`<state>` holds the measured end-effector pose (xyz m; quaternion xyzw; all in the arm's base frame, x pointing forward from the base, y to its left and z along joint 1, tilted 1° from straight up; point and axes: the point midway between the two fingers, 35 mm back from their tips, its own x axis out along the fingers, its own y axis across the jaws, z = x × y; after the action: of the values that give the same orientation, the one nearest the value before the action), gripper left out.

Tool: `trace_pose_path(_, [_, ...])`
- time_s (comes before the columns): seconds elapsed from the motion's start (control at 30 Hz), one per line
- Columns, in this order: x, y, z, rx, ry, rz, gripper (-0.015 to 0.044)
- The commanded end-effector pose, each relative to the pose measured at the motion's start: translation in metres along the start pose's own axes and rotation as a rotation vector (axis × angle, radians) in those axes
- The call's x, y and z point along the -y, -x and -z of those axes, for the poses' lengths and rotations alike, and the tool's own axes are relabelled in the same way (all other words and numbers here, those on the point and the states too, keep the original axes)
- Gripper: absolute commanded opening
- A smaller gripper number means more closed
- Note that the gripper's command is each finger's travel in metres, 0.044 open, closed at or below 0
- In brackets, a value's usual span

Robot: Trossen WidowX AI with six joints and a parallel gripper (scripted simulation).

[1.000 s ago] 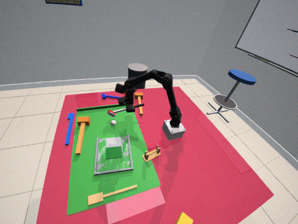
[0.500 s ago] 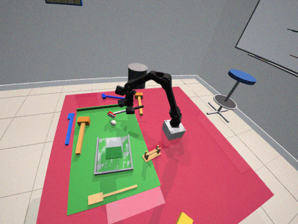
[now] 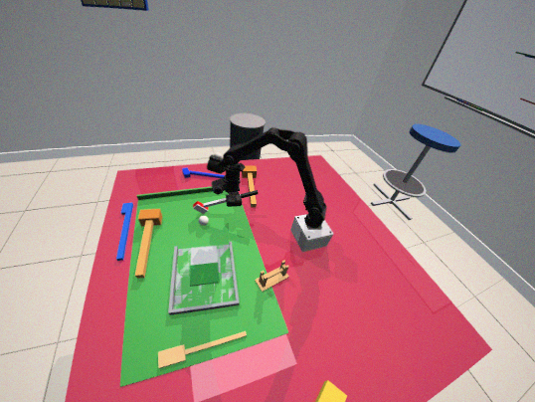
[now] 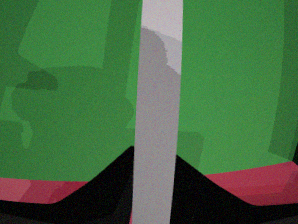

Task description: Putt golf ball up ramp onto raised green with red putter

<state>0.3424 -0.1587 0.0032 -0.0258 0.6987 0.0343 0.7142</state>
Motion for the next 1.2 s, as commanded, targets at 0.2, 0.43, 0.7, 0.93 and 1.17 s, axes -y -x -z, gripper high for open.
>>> trace_pose_path(0.2, [0.027, -0.002, 0.000, 0.004, -0.003, 0.005, 0.0000])
trace_pose_path(0.43, [0.031, -0.002, 0.000, 0.004, -0.004, 0.005, 0.0000])
trace_pose_path(0.7, [-0.003, -0.003, -0.004, -0.001, -0.009, -0.001, 0.0000])
trace_pose_path(0.93, [-0.092, -0.003, -0.004, 0.004, -0.005, -0.004, 0.0000])
trace_pose_path(1.17, [-0.109, 0.004, -0.001, 0.004, -0.004, -0.005, 0.0000])
